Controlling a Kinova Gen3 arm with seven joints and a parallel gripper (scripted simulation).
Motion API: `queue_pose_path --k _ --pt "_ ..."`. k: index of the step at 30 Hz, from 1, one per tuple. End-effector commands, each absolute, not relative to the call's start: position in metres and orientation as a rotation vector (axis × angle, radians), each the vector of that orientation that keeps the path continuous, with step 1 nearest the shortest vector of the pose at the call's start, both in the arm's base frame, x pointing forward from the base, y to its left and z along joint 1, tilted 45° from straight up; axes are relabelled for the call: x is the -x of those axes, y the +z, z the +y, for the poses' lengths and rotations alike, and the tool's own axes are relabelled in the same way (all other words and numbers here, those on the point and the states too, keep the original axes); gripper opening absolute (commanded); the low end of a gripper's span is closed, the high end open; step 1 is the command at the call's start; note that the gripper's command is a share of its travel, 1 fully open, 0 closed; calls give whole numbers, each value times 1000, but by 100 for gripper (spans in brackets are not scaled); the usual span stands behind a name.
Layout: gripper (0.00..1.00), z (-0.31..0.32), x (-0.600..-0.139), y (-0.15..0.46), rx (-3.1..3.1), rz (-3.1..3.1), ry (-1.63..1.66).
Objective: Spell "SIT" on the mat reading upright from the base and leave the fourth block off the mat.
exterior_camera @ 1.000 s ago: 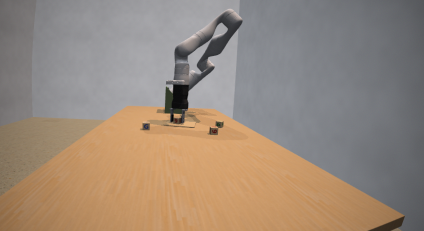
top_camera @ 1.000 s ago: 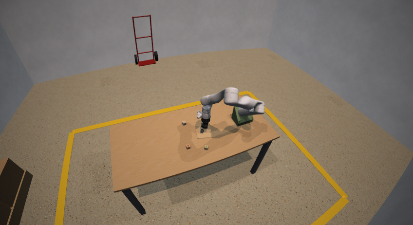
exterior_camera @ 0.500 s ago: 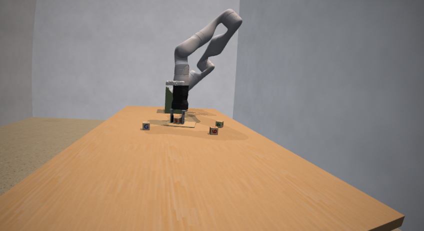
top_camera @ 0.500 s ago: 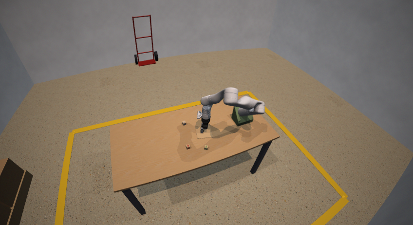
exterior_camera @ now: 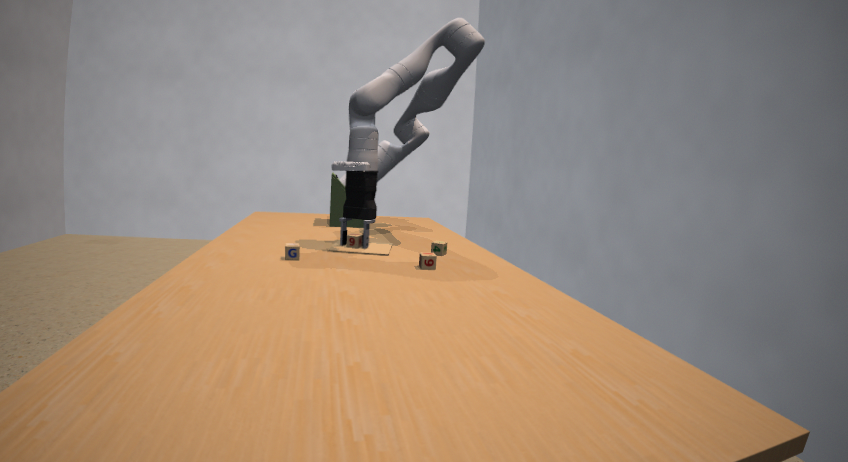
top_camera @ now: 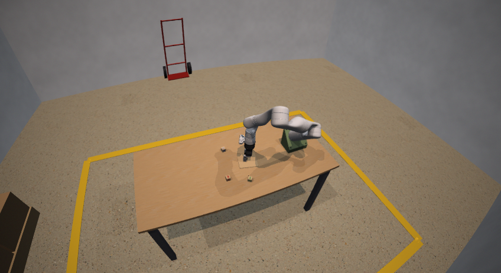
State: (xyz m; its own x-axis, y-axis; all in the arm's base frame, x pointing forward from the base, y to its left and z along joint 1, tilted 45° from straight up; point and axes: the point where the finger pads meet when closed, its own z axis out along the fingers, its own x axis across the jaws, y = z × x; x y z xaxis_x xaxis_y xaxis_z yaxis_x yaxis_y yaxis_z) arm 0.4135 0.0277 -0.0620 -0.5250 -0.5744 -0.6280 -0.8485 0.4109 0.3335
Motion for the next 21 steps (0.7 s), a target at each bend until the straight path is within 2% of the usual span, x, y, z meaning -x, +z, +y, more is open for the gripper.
queue_pose_path --k 1,8,9,21 --pt "100 29 -414 -62 1220 2249 886" --pt "100 29 -414 -62 1220 2249 886" --pt "87 29 -414 -62 1220 2249 886" --pt "87 29 -414 -62 1220 2249 886"
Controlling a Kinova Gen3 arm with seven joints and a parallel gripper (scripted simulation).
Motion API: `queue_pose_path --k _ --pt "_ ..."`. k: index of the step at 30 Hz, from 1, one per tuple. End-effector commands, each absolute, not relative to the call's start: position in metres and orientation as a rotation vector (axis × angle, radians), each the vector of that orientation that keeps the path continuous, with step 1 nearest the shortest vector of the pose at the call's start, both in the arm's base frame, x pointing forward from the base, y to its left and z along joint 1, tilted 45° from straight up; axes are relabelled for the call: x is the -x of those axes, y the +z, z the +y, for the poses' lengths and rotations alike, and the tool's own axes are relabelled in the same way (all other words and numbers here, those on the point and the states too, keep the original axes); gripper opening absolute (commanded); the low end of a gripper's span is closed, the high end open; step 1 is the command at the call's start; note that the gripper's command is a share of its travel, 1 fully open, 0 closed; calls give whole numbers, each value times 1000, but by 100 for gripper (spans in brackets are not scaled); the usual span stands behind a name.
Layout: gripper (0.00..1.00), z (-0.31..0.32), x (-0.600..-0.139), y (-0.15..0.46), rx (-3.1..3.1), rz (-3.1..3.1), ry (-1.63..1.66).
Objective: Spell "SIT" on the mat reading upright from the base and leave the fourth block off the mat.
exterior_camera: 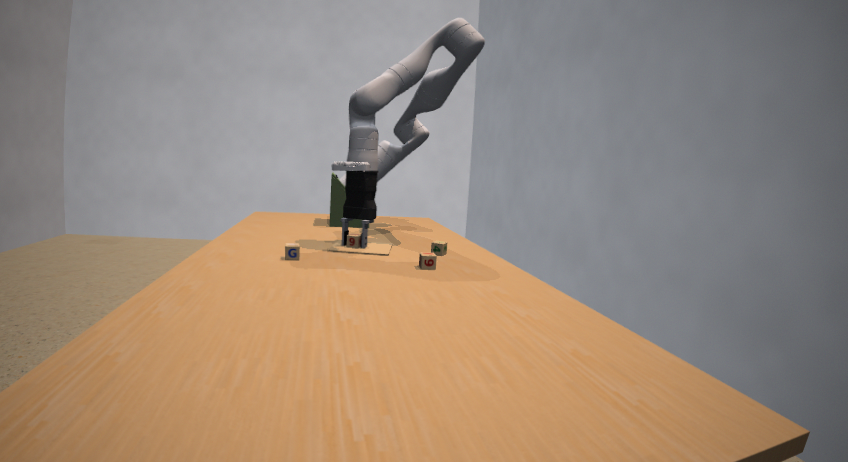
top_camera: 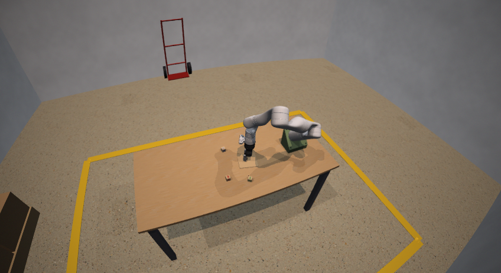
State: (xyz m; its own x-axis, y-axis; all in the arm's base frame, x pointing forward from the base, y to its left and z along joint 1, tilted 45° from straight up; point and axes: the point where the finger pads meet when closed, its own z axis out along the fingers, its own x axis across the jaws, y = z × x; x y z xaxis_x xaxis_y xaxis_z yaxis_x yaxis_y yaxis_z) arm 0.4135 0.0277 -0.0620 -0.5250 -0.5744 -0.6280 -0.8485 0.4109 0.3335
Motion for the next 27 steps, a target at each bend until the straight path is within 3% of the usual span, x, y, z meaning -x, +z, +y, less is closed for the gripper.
queue_pose_path --k 1,4,5,27 --pt "87 29 -414 -62 1220 2249 886" --pt "87 29 -414 -62 1220 2249 886" --pt "57 29 -414 -62 1220 2249 886" --pt "57 29 -414 -62 1220 2249 886"
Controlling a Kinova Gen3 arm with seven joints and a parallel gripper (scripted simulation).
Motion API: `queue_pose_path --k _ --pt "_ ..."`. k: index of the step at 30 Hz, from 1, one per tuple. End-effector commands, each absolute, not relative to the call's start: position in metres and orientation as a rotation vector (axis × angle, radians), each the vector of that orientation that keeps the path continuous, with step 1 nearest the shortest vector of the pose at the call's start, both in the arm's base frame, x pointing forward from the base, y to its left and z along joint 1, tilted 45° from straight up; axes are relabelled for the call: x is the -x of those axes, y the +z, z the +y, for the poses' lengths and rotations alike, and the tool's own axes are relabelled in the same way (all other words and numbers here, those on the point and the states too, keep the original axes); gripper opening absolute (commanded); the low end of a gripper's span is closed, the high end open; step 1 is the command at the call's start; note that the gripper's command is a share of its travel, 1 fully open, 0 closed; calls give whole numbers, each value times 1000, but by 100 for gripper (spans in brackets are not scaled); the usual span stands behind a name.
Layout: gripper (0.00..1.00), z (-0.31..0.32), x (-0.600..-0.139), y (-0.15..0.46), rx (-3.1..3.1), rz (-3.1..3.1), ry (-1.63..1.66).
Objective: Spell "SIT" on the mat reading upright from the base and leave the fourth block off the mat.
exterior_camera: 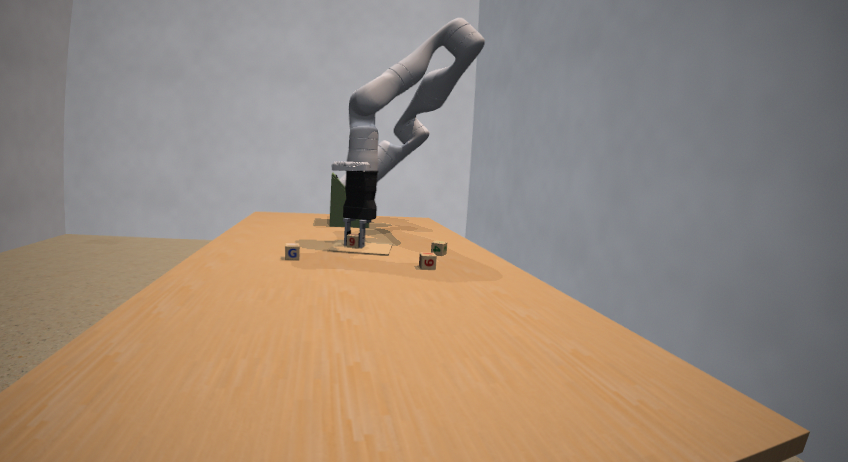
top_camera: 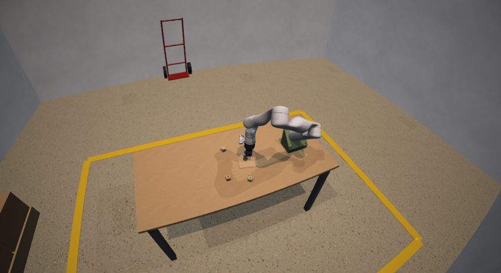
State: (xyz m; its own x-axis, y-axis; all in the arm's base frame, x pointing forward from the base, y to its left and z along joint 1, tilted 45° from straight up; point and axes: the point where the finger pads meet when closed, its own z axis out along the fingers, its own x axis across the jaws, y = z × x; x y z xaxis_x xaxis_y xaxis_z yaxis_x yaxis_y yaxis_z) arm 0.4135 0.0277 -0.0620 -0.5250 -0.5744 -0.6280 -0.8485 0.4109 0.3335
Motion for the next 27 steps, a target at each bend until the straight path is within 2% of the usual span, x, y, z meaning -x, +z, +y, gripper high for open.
queue_pose_path --k 1,19,27 --pt "57 29 -414 -62 1220 2249 886" --pt "57 22 -415 -54 1222 2246 880" --pt "57 -18 -414 -15 1226 2242 873"
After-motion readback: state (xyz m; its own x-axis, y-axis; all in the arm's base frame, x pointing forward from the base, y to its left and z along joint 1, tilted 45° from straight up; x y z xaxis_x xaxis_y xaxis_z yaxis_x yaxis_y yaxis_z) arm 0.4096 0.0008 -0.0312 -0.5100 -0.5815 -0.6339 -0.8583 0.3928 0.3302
